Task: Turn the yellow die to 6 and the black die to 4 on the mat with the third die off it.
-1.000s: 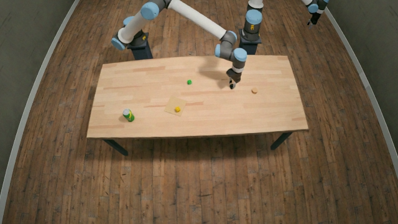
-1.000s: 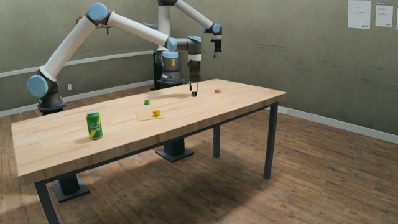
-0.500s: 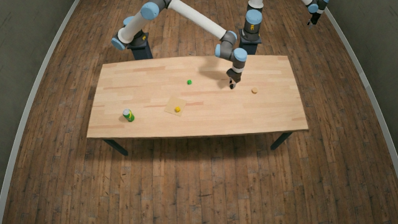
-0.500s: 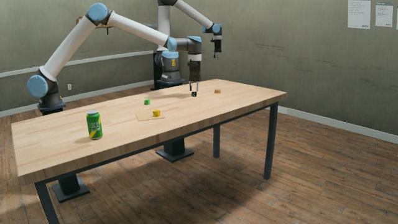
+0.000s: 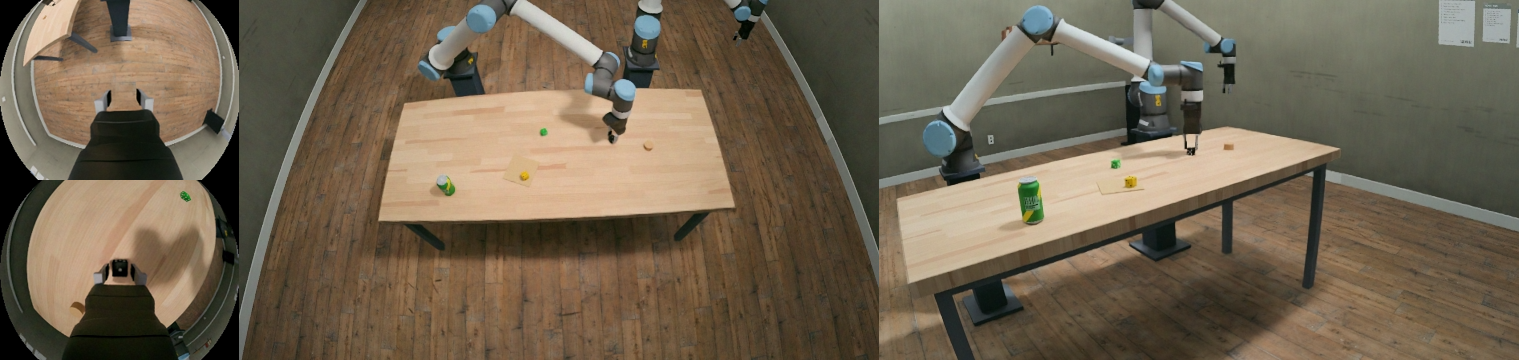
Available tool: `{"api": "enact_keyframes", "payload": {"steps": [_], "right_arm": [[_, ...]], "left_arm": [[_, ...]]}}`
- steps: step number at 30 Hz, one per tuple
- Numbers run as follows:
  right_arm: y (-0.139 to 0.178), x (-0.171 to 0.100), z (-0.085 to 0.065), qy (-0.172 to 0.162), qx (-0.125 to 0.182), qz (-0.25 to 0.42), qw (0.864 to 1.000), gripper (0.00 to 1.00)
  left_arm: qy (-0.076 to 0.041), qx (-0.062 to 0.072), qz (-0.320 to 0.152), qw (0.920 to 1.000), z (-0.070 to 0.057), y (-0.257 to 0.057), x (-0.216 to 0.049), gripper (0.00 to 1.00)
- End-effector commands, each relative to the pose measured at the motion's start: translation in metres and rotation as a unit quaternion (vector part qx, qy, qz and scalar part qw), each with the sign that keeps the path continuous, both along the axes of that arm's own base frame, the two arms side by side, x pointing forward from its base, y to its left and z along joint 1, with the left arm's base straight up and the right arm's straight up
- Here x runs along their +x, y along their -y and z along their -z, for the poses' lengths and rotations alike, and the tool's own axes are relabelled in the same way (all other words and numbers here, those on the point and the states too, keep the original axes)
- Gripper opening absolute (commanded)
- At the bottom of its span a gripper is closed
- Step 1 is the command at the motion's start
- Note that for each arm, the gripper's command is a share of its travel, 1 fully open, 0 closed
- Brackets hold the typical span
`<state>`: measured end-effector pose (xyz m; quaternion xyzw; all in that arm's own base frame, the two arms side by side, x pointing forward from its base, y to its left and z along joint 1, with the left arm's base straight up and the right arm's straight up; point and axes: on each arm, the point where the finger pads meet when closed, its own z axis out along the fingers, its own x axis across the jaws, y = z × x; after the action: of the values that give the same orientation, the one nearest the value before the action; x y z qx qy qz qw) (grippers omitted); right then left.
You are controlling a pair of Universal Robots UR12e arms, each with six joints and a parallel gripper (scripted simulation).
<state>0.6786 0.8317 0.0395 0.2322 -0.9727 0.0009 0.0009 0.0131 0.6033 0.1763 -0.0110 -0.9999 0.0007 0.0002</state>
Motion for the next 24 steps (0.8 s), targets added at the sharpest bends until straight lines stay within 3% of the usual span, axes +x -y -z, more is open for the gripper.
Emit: {"api": "enact_keyframes", "payload": {"steps": [1, 10, 24], "right_arm": [[-0.001, 0.0, 0.004, 0.001, 0.001, 0.0, 1.0, 0.87], [-0.001, 0.0, 0.019, 0.001, 0.001, 0.0, 1.0, 0.87], [-0.001, 0.0, 0.02, 0.001, 0.001, 0.0, 1.0, 0.87]], "left_arm": [[0.0, 0.001, 0.0, 1.0, -0.001, -0.001, 0.0, 1.0], [0.0, 0.001, 0.0, 1.0, -0.001, -0.001, 0.0, 1.0], [0.0, 0.001, 0.0, 1.0, -0.001, -0.001, 0.0, 1.0]]}}
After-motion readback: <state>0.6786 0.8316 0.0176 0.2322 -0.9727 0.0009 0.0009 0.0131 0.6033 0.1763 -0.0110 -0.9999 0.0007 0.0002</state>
